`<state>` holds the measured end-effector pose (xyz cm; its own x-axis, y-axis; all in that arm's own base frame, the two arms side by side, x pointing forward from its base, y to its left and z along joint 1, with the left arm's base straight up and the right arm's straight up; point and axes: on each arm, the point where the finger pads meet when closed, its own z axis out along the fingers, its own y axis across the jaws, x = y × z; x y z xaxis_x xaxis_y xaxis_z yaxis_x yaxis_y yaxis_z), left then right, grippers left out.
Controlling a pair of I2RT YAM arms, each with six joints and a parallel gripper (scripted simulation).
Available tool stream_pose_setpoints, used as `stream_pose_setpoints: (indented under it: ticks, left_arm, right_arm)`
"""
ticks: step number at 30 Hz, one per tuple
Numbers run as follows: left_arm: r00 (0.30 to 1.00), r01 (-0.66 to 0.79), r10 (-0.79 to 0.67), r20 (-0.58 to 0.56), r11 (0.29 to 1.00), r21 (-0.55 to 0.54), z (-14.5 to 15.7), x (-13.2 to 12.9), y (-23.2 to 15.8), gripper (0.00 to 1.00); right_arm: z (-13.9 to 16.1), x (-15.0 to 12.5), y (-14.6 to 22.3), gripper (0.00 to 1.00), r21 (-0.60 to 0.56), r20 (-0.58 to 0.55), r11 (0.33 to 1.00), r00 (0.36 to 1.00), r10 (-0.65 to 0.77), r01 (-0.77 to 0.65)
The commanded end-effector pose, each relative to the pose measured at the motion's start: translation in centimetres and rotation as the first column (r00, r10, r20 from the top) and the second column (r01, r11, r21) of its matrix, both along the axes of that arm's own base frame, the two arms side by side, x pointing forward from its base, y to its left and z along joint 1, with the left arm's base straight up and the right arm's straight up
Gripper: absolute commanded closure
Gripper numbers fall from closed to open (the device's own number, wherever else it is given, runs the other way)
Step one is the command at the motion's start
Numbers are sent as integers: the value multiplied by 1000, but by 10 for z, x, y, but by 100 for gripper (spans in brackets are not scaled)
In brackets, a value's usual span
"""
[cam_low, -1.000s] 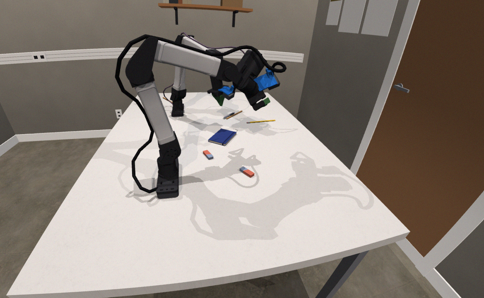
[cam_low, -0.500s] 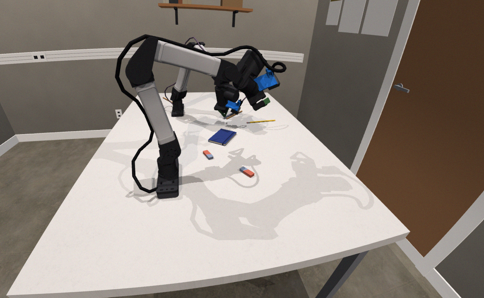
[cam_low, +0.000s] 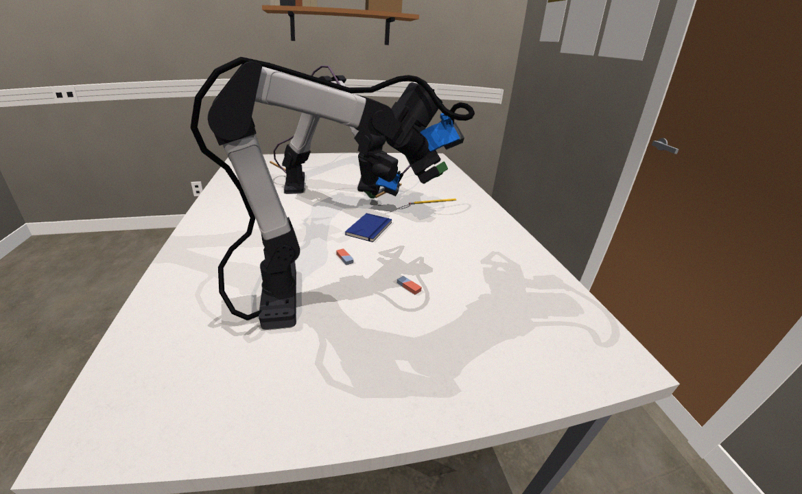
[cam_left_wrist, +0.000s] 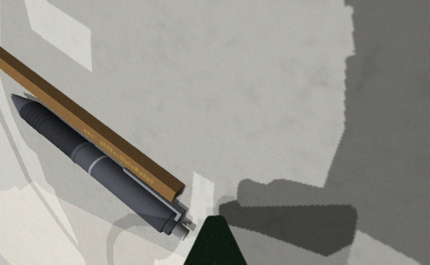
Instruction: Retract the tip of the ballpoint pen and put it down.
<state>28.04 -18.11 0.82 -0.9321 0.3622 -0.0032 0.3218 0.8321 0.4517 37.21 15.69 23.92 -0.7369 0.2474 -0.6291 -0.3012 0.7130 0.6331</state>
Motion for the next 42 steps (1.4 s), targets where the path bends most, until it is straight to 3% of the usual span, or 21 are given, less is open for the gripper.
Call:
stream_pose_setpoints:
  ticks: [1,23,42]
  left_arm:
    - [1000,0,1,-20,1000,31,-5,0,6,100]
    - [998,-1,4,63,999,-40,20,19,2,100]
    - [998,-1,4,63,999,-38,19,23,9,100]
  right_arm:
    - [7,0,0,0,3,20,1000,1000,2,-2]
    - [7,0,0,0,3,20,1000,1000,2,-2]
    - [7,0,0,0,3,20,1000,1000,2,-2]
